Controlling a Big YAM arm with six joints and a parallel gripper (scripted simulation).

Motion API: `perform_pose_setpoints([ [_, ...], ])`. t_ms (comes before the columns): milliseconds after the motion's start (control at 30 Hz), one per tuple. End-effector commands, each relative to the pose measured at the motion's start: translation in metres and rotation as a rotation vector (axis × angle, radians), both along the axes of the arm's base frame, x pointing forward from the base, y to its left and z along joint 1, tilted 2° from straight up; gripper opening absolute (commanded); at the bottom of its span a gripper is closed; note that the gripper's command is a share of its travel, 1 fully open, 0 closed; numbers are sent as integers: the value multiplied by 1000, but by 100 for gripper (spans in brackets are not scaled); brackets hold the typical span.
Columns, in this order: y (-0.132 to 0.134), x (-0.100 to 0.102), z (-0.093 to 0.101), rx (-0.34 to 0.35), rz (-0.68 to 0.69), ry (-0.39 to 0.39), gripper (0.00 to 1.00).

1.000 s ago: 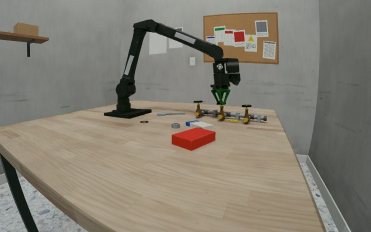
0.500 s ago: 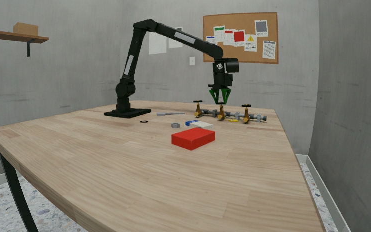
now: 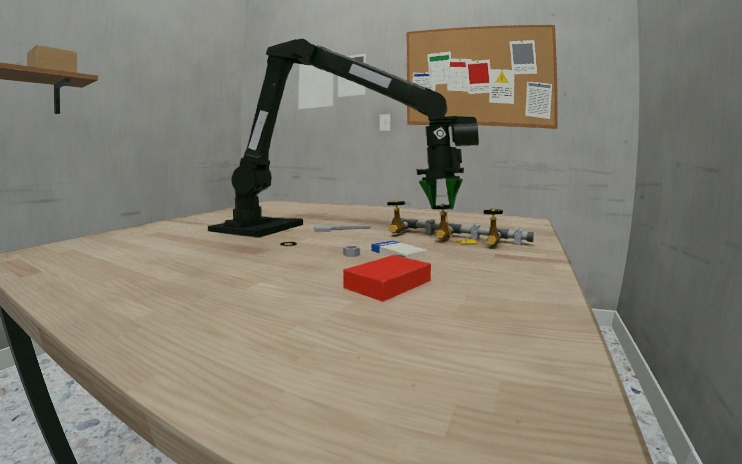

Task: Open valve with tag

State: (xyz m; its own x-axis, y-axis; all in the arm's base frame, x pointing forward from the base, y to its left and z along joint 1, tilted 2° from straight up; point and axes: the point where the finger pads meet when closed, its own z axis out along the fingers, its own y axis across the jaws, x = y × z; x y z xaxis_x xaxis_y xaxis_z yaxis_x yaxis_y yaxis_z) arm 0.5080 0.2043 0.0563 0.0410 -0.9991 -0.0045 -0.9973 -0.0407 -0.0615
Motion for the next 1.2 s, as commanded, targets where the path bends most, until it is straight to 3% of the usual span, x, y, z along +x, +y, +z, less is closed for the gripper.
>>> perform_pose_setpoints([
  [0, 2, 4, -7, -1, 87, -6, 0],
  [333, 2, 4, -7, -1, 87, -6, 0],
  [367, 2, 4, -7, -1, 87, -6, 100],
  [1167, 2, 5, -3, 3, 84, -14, 100],
])
